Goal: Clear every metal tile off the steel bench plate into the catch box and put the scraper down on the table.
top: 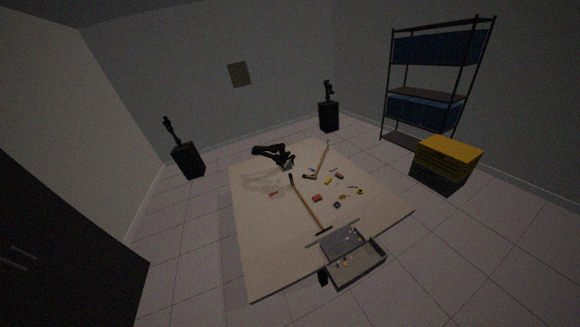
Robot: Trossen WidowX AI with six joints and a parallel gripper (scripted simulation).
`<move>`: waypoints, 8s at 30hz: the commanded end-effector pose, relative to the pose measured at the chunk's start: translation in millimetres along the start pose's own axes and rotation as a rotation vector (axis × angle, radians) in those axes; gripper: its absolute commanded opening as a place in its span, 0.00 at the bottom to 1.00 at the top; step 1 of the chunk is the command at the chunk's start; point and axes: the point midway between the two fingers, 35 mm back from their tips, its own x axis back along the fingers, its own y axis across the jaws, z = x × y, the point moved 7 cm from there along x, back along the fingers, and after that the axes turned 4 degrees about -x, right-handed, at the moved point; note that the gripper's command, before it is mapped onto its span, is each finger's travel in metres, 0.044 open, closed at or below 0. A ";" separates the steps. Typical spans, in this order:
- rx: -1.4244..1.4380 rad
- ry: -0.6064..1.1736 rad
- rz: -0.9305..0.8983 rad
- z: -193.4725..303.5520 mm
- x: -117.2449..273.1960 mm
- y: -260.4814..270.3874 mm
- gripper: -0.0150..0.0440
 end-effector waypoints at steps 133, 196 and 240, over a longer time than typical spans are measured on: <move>-0.028 0.182 0.003 40.4 -40.4 -10.3 1.00; -0.034 0.211 0.002 44.5 -58.7 -5.4 1.00; -0.042 0.196 0.015 52.6 -98.7 -10.1 0.41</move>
